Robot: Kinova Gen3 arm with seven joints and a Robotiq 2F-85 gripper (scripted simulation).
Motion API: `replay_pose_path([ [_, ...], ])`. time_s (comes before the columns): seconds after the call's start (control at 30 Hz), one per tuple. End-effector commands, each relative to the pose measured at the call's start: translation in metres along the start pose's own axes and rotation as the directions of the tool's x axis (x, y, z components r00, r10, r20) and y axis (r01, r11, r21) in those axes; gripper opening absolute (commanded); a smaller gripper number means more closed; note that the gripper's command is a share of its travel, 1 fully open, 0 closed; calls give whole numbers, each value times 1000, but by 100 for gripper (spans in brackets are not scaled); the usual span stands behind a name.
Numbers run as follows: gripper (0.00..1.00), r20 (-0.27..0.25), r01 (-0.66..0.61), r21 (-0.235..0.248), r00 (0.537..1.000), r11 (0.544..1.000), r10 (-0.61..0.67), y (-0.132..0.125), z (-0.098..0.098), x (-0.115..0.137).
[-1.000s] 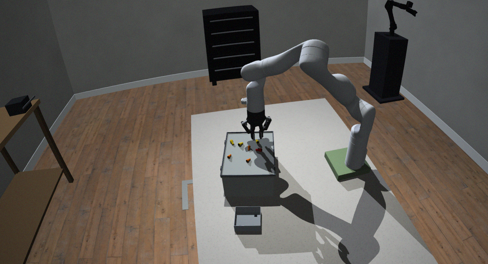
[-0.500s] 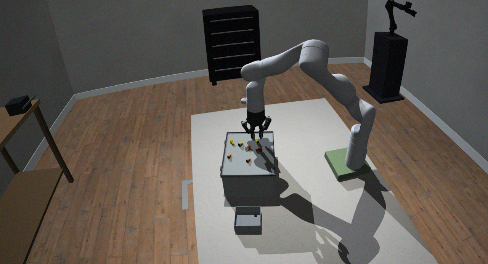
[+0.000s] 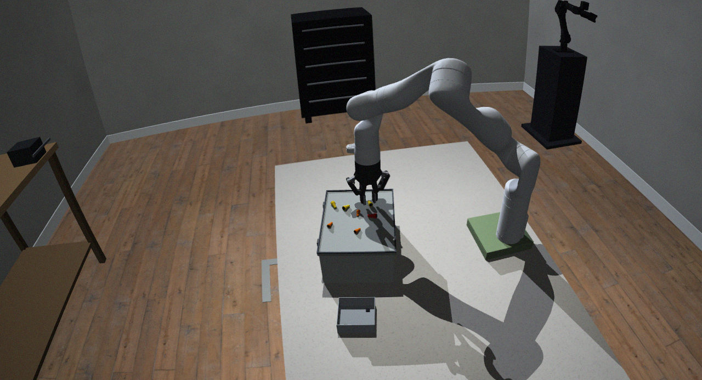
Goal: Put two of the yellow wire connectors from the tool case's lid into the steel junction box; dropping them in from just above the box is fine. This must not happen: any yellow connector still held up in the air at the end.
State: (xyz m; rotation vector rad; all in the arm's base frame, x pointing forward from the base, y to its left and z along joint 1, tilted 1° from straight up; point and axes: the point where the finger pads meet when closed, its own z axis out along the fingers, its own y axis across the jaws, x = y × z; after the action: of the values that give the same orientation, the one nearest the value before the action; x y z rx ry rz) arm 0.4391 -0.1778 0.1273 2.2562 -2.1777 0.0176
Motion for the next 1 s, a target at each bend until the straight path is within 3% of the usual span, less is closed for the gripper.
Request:
replay_pose_path([
  [0.0,36,0,-4,-7,1000,1000,4,3,5,1],
  [0.37,36,0,-4,-7,1000,1000,4,3,6,1],
  [0.4,18,0,-4,-7,1000,1000,4,3,6,1],
  [0.97,18,0,-4,-7,1000,1000,4,3,6,1],
])
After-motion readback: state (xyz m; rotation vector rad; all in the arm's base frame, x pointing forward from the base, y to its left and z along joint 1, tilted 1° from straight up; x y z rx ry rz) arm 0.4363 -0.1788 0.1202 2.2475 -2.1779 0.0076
